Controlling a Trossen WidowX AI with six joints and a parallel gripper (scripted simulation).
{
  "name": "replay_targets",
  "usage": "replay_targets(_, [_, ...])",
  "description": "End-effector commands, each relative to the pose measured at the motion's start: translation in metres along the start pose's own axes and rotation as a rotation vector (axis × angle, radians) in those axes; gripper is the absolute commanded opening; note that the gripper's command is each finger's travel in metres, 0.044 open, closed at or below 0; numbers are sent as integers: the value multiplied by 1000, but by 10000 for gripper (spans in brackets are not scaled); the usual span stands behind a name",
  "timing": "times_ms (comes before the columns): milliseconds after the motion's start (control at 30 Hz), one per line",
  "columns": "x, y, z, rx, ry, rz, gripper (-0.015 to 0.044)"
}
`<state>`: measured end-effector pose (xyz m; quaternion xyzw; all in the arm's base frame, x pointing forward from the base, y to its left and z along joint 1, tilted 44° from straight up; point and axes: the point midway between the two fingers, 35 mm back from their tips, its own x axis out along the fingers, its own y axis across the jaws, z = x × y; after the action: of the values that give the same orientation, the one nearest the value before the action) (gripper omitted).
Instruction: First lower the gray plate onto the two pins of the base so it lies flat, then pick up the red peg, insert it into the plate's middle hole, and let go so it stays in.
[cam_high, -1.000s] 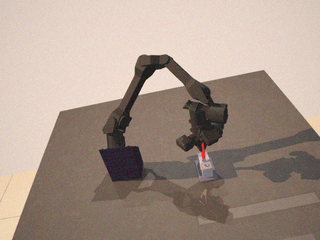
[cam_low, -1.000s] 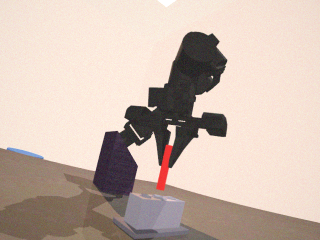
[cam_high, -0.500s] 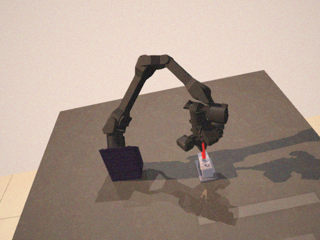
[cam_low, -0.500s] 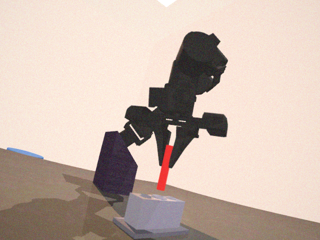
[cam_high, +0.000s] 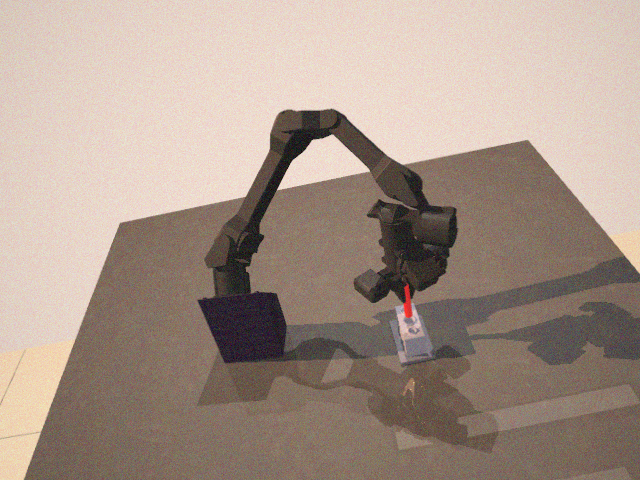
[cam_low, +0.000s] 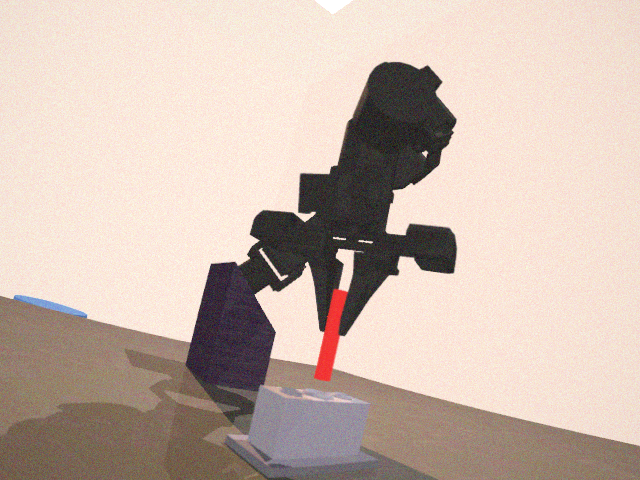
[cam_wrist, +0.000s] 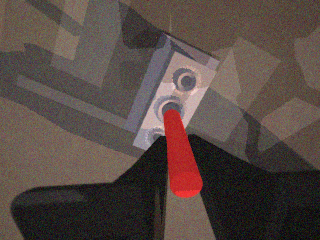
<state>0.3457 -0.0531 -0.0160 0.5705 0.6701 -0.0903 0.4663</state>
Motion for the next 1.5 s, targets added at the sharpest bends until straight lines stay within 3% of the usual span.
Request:
replay_targets(0, [0, 1, 0, -1, -1, -1, 0])
replay_targets(1467, [16, -1, 1, -8, -6, -1, 0])
